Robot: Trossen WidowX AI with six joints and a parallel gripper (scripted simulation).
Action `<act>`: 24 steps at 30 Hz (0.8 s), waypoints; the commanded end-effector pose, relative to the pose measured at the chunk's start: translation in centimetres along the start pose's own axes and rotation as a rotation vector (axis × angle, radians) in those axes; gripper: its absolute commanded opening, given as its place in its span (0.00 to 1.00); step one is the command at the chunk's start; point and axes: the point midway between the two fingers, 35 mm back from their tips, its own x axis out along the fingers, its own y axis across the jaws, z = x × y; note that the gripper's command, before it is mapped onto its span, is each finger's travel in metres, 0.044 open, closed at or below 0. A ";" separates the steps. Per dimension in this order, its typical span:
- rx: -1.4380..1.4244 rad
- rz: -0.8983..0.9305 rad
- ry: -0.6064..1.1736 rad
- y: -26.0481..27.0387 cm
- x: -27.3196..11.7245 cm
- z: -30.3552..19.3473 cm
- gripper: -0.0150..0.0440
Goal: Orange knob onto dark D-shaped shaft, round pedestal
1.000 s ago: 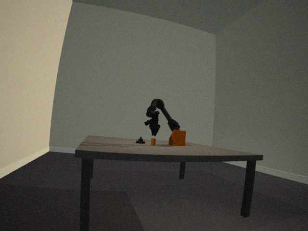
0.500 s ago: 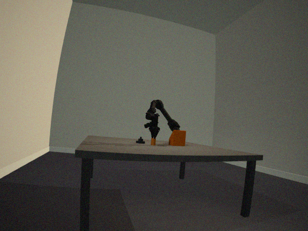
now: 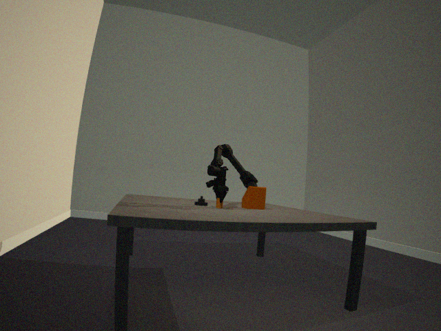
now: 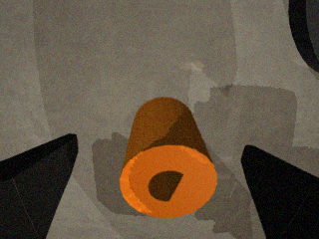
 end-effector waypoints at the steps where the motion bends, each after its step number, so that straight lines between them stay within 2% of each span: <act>1: -0.009 -0.005 -0.001 -0.1 0.7 -0.2 1.00; 15: -0.009 -0.009 -0.001 -0.2 2.6 -0.3 1.00; 24: -0.009 -0.009 -0.001 -0.2 2.6 -0.3 0.60</act>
